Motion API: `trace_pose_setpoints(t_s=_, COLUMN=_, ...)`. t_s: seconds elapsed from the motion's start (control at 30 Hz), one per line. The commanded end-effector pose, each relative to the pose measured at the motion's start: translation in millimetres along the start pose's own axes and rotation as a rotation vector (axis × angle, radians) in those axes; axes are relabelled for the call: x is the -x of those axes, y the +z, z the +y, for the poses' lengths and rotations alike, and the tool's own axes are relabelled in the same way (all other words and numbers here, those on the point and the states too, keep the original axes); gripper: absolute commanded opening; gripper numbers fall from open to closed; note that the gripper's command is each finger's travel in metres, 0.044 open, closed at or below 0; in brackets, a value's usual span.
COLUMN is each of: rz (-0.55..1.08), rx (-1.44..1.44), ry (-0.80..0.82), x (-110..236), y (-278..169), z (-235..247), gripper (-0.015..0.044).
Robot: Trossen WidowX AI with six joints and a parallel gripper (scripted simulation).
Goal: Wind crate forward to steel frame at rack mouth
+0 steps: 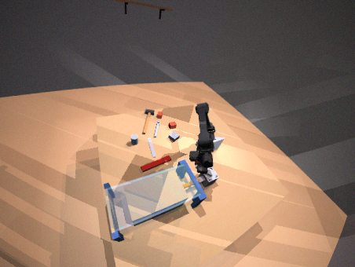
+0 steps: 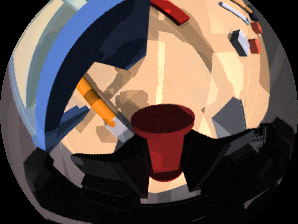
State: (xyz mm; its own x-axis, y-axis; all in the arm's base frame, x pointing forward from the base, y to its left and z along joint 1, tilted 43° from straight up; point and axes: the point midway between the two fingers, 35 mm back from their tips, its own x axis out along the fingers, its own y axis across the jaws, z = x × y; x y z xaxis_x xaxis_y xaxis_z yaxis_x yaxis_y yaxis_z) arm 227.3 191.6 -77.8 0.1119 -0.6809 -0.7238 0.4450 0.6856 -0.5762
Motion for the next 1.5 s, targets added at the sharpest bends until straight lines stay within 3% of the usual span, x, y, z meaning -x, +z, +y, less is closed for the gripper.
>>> trace_pose_setpoints(t_s=0.0, rz=-0.008, rx=-0.021, ry=0.039, x=2, y=5, z=20, gripper=0.0)
trace_pose_setpoints(t_s=1.47, rz=-0.007, rx=-0.023, ry=0.044, x=6, y=-6, z=81, gripper=0.0)
